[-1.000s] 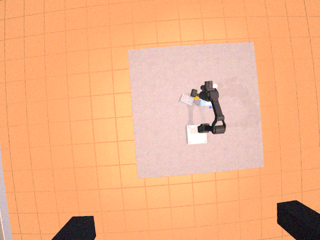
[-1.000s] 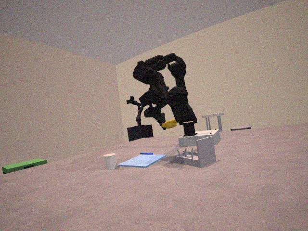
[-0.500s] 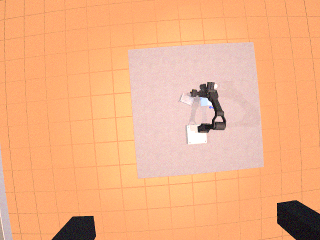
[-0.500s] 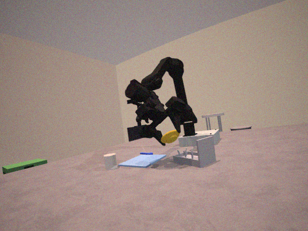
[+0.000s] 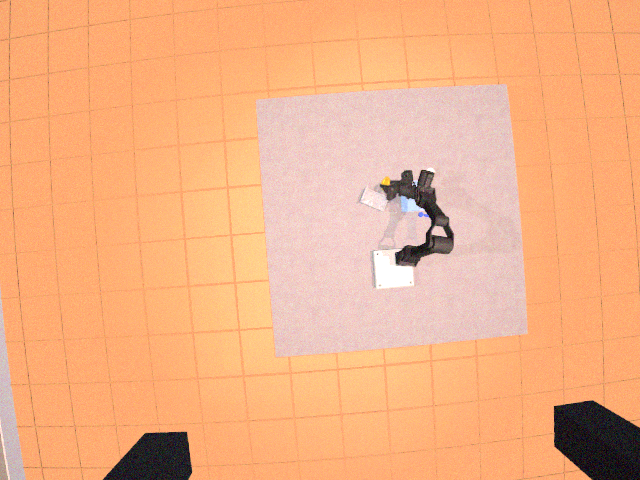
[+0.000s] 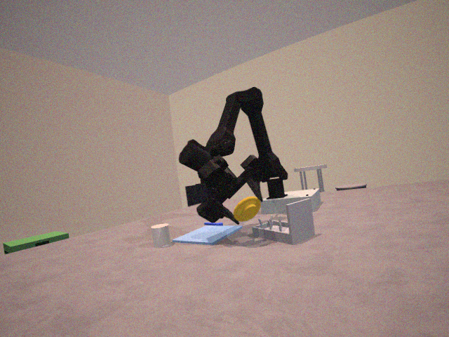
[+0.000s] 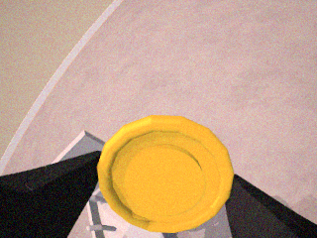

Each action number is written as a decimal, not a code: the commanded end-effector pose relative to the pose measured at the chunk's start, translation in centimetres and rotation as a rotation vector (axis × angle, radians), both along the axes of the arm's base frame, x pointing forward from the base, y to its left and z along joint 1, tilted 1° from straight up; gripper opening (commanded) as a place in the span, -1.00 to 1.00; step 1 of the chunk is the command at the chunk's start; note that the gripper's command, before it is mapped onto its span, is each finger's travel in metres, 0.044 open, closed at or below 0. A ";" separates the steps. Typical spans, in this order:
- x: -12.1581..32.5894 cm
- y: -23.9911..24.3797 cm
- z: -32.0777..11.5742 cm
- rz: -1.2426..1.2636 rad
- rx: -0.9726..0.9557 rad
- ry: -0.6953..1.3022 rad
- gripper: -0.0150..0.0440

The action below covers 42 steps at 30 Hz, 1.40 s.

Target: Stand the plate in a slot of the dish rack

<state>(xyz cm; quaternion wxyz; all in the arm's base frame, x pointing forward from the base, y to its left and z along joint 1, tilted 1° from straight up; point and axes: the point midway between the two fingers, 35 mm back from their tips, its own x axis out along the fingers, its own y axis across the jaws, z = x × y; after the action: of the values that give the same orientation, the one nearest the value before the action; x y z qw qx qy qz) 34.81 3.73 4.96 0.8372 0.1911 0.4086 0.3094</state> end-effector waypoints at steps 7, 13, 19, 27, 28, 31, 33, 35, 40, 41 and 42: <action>-1.4 -0.2 -0.8 0.123 0.060 -0.262 -0.49; -2.7 -0.2 -0.8 0.192 0.080 -0.434 -0.49; -4.4 -0.2 -0.6 0.257 0.090 -0.610 -0.49; -7.2 -0.1 0.0 0.333 0.090 -0.838 -0.49; -7.5 -0.1 0.1 0.340 0.089 -0.862 -0.49; -8.4 0.0 0.3 0.366 0.086 -0.931 -0.49; -8.7 0.1 0.4 0.375 0.086 -0.953 -0.49; -8.7 0.1 0.4 0.376 0.086 -0.956 -0.49; -8.7 0.1 0.4 0.376 0.086 -0.956 -0.49; -8.7 0.1 0.4 0.376 0.086 -0.956 -0.49; -8.7 0.1 0.3 0.374 0.084 -0.951 -0.49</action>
<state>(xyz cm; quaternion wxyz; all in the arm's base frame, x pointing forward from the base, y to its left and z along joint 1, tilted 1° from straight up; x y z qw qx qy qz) 26.30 3.73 5.32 0.8532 -0.0146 -0.0019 0.5214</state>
